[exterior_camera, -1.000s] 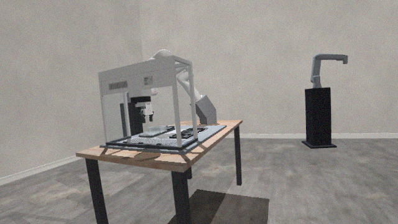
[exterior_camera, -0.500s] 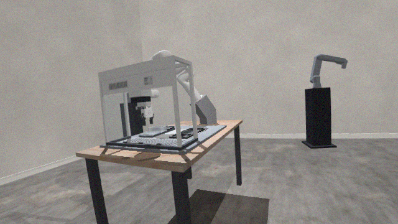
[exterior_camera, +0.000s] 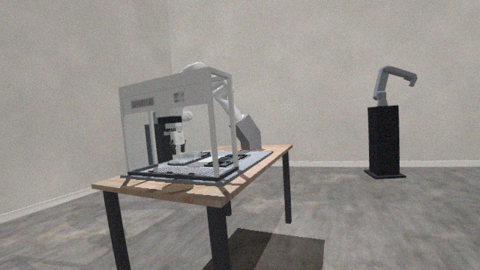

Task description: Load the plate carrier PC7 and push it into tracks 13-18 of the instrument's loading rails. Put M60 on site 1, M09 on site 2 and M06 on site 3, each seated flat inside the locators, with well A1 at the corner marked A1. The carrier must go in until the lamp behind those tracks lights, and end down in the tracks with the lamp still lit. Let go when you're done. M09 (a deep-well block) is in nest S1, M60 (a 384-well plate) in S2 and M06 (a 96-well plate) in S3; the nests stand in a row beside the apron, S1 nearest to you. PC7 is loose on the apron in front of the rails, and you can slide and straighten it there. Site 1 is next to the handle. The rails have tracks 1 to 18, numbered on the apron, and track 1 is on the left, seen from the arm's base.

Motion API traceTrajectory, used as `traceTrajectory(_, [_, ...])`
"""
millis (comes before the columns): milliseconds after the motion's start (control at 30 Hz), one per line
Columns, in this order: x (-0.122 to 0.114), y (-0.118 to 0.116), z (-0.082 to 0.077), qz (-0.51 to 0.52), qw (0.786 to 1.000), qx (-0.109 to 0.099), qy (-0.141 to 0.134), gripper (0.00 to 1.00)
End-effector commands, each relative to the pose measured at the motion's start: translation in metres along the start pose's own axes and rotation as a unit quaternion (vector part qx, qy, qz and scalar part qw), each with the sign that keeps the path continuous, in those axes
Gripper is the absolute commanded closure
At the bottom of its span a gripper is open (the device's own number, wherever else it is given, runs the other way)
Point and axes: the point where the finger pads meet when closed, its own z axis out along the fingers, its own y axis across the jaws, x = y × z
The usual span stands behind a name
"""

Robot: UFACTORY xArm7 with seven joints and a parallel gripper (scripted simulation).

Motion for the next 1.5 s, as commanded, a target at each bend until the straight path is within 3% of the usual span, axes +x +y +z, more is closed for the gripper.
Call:
traceTrajectory(0, [0.001, -0.002, 0.009, -0.001, 1.000, 0.007, -0.011, 0.00])
traceTrajectory(333, [0.001, -0.002, 0.022, -0.001, 1.000, 0.007, -0.011, 0.00])
traceTrajectory(767, [0.001, -0.002, 0.022, -0.001, 1.000, 0.007, -0.011, 0.00])
traceTrajectory(1467, [0.000, -0.002, 0.035, -0.001, 1.000, 0.007, -0.010, 0.00])
